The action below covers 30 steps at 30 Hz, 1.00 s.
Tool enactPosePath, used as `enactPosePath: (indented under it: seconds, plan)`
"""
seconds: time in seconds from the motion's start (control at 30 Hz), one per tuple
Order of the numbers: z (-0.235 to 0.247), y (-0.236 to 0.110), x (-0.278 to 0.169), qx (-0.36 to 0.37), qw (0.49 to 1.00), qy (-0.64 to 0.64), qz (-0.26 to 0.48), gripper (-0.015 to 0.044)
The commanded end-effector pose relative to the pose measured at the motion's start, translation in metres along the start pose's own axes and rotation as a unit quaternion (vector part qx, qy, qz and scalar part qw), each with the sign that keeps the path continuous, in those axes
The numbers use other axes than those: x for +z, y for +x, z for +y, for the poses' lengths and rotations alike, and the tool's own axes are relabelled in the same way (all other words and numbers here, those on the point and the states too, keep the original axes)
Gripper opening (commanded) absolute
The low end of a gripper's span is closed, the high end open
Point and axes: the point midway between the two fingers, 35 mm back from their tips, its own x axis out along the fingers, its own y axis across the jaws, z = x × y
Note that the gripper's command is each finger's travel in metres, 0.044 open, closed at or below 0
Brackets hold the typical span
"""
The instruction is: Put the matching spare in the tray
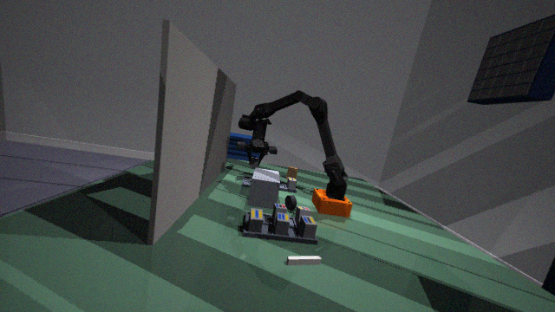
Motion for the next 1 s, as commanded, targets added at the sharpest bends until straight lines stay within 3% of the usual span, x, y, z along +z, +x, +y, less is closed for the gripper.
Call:
enactPosePath:
  seconds: [0.0,0.97]
  plan:
    - [0.001,0.007,0.001,0.003,1.000,0.001,-0.004,0.0000]
    - [0.003,0.031,0.003,0.003,1.000,0.001,-0.004,0.0000]
